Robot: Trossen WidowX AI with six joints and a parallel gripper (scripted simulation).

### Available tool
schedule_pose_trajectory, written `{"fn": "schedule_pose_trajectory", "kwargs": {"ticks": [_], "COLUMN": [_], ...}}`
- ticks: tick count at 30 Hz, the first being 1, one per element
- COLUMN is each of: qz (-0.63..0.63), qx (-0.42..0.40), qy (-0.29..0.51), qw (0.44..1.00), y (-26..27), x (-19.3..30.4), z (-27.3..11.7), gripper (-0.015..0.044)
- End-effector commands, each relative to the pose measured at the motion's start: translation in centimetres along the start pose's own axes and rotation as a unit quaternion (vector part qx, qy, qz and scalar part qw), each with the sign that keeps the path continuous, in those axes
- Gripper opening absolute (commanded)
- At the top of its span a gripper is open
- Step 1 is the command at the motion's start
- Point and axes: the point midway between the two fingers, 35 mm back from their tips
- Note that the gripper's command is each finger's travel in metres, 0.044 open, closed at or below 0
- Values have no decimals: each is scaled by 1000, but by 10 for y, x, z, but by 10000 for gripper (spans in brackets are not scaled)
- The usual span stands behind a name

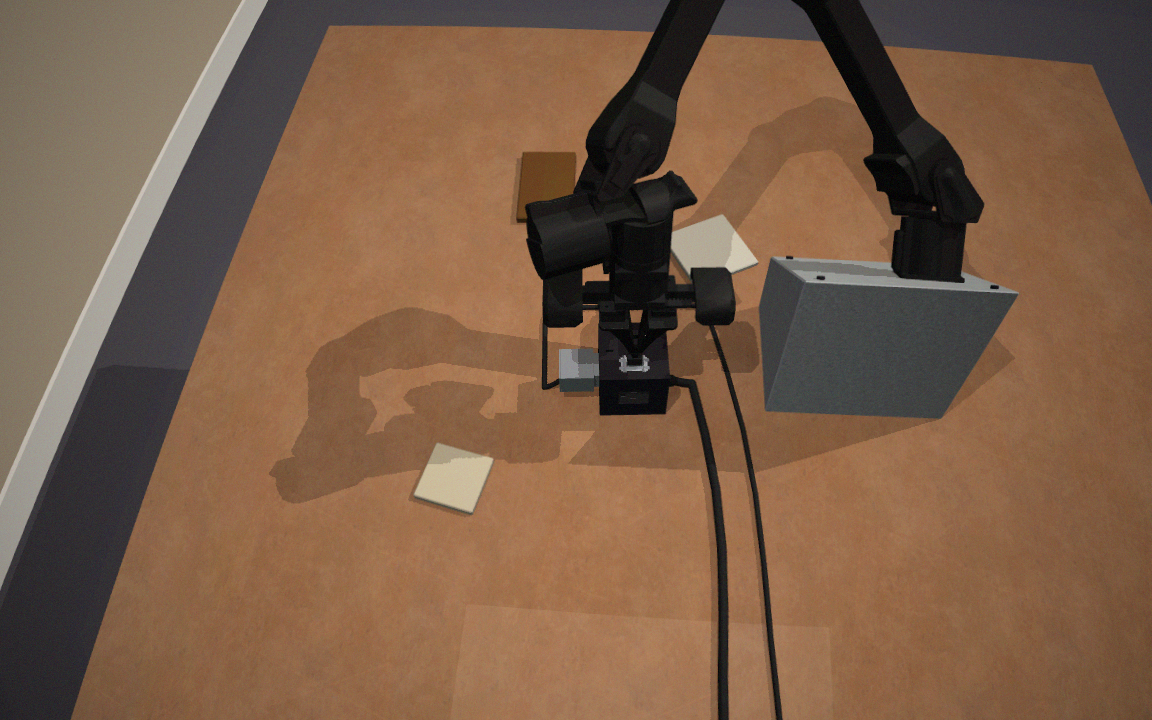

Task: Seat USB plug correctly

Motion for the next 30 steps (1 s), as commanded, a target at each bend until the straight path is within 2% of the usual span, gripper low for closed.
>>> {"fn": "schedule_pose_trajectory", "kwargs": {"ticks": [1, 30], "qz": [-3, -3], "qx": [0, 0], "qy": [-1, -2], "qw": [1000, 1000], "y": [0, 0], "x": [0, 0], "z": [1, 4], "gripper": [0, 0]}}
Point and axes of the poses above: the point midway between the two fingers, 35 mm back from their tips, its own z axis out along the fingers, its own y axis across the jaws, x = y × z, and after that the axes turned 15 degrees about -z, right-handed
